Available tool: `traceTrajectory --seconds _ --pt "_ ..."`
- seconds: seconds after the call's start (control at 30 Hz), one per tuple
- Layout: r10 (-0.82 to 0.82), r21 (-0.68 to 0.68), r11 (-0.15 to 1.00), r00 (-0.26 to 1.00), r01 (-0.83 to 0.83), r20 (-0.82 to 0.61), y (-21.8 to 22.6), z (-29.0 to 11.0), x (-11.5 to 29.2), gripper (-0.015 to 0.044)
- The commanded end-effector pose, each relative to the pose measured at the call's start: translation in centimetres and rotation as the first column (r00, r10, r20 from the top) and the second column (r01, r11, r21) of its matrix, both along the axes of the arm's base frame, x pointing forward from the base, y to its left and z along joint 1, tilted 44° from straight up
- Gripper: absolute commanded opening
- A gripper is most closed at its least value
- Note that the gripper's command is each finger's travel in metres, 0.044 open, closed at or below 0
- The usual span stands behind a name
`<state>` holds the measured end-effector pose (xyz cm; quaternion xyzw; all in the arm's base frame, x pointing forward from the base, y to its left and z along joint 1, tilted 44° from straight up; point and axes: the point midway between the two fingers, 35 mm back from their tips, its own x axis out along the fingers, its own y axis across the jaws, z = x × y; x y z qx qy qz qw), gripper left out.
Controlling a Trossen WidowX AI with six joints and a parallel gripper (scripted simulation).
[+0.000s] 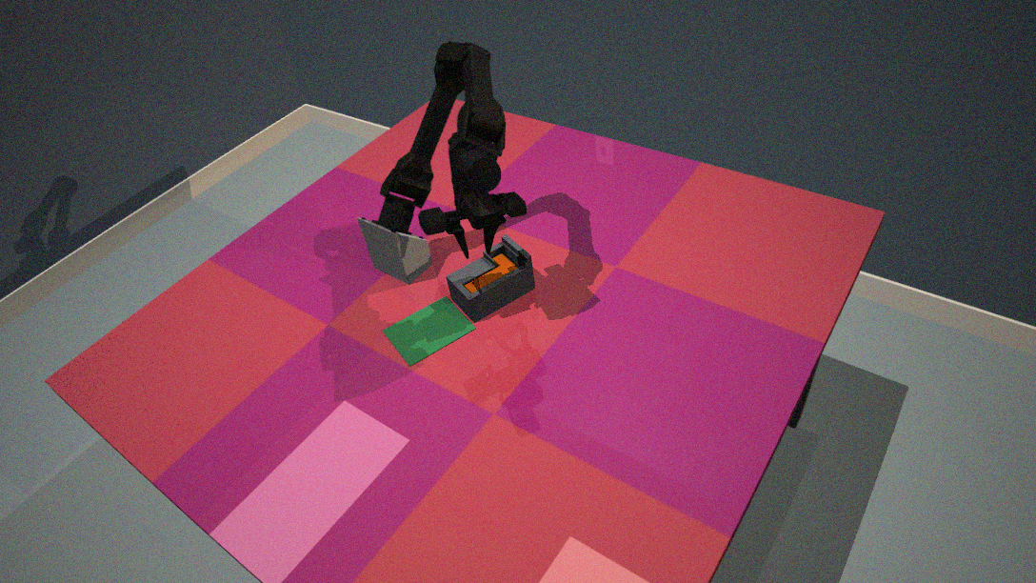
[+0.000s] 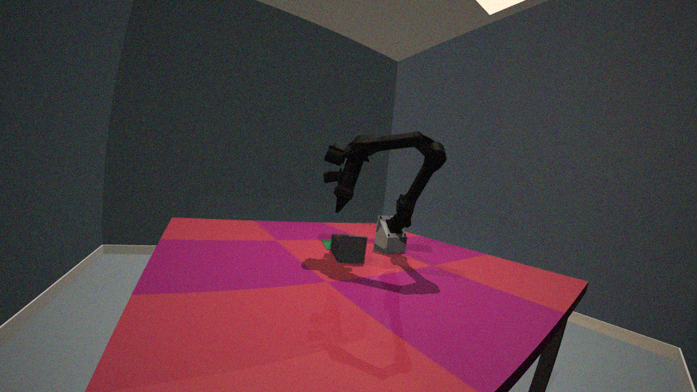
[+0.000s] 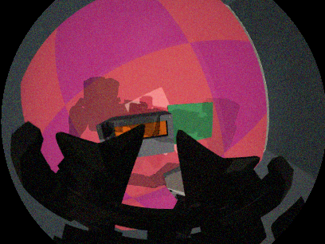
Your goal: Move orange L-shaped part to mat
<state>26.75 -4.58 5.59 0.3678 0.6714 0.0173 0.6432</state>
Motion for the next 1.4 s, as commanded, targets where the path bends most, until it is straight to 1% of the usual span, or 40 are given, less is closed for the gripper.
traceTrajectory --seconds 0.0,0.1,0.37,0.47,0.67,1.0,1.37 --pt "0.211 0.151 0.965 0.977 -0.215 0.044 5.9 4.8 -0.3 0.018" --pt "0.275 0.204 0.937 0.959 -0.282 0.062 7.9 6.6 -0.7 0.018" --pt "0.275 0.204 0.937 0.959 -0.282 0.062 7.9 6.6 -0.7 0.018" --pt "0.275 0.202 0.938 0.959 -0.282 0.062 8.8 5.5 -0.6 0.018" --pt "0.276 0.205 0.937 0.959 -0.283 0.063 12.9 1.4 -1.1 0.018" --pt "0.276 0.205 0.937 0.959 -0.283 0.063 13.1 1.2 -1.1 0.018" --pt "0.275 0.205 0.937 0.959 -0.283 0.063 14.3 -0.1 -1.1 0.018"
